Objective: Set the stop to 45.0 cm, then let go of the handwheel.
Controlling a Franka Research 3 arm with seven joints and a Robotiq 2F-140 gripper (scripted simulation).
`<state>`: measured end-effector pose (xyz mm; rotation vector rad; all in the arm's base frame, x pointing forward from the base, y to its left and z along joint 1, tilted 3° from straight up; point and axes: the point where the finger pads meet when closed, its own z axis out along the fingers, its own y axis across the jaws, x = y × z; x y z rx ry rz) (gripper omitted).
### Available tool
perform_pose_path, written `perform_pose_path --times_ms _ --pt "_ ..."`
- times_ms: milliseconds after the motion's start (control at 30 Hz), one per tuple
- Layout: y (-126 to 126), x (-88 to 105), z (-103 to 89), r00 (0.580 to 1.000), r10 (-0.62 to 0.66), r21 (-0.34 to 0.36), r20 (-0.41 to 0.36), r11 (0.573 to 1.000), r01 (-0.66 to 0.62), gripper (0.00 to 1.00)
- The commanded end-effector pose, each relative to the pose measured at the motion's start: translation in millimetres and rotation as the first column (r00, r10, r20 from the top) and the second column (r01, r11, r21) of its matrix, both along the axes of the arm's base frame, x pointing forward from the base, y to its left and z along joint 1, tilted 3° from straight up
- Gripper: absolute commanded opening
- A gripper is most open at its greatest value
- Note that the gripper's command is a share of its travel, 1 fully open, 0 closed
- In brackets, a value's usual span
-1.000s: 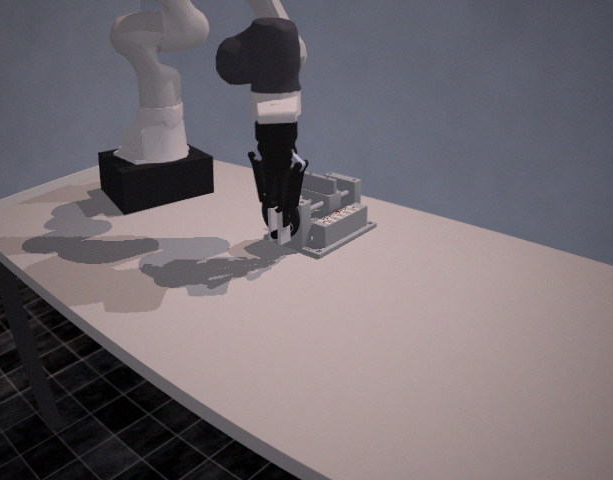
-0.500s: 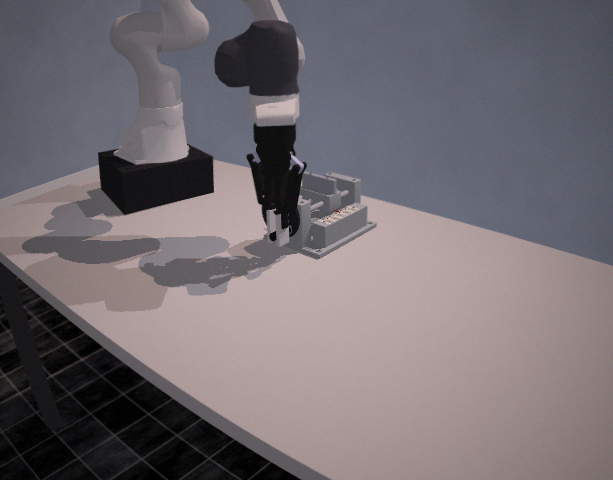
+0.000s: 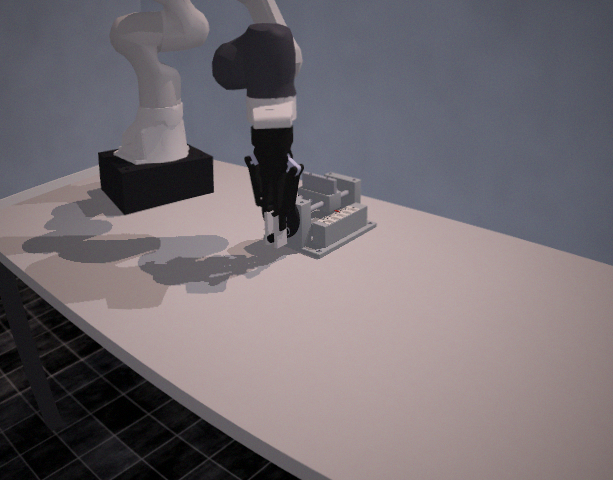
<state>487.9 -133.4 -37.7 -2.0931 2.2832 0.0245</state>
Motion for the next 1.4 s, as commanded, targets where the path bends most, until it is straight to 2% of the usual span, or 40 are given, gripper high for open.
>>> perform_pose_path --times_ms 0,700,1367 --pt "1.0 -6.1 -4.7 1.0 0.0 0.001 -0.006 1.0 0.0 0.04" --pt "2.7 -24.3 -7.6 1.0 0.0 0.001 -0.006 1.0 0.0 0.04" --pt "4.1 -45.8 3.2 1.0 0.0 0.001 -0.006 1.0 0.0 0.04"
